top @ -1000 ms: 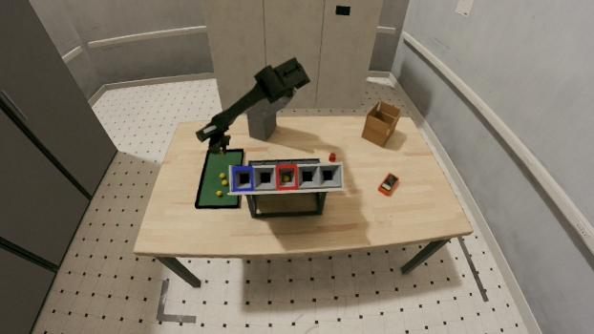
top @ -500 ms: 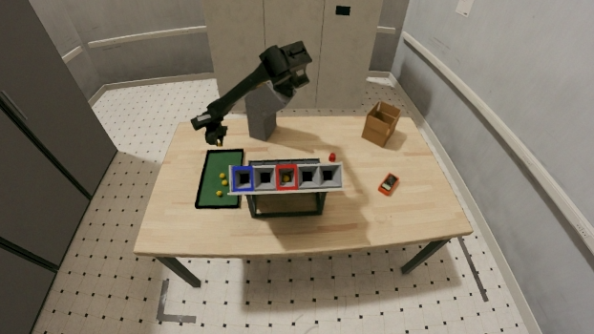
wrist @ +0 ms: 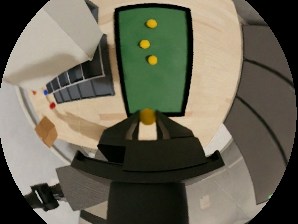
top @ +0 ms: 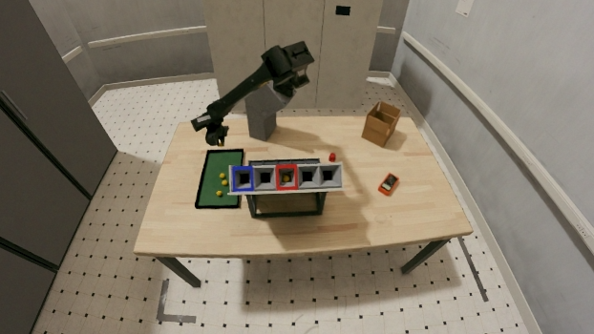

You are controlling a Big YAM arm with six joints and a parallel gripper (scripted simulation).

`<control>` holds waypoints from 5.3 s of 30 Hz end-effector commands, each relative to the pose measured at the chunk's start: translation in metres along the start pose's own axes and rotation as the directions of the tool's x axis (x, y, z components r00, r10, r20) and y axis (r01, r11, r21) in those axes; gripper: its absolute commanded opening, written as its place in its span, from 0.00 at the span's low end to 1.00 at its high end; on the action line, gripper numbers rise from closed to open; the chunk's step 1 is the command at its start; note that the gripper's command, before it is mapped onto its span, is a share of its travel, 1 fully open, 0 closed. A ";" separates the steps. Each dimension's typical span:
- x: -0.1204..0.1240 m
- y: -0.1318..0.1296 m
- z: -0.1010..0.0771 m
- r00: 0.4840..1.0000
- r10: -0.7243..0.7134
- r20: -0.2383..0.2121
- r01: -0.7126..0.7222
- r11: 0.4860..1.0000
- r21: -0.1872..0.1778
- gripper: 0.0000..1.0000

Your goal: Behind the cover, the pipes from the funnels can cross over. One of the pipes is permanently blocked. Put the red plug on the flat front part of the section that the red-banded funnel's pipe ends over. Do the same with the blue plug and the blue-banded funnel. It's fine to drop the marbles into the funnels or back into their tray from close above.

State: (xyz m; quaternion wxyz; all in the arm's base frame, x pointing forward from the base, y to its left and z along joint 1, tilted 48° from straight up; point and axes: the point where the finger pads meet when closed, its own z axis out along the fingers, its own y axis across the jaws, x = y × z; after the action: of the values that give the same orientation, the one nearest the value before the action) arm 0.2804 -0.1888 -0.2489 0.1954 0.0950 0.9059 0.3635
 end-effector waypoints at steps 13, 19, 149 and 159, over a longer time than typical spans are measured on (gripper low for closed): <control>-0.075 -0.007 -0.039 0.999 -0.025 0.033 0.024 0.999 0.032 0.00; -0.075 -0.008 -0.039 0.999 -0.025 0.031 0.024 0.999 0.029 0.00; -0.336 0.175 -0.244 0.896 -0.055 0.440 0.048 0.998 0.028 0.00; -0.336 0.175 -0.245 0.896 -0.056 0.440 0.049 0.998 0.028 0.00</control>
State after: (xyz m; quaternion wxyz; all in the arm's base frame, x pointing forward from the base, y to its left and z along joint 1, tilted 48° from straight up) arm 0.4753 -0.3115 0.1134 0.3883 0.1617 0.8445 0.3315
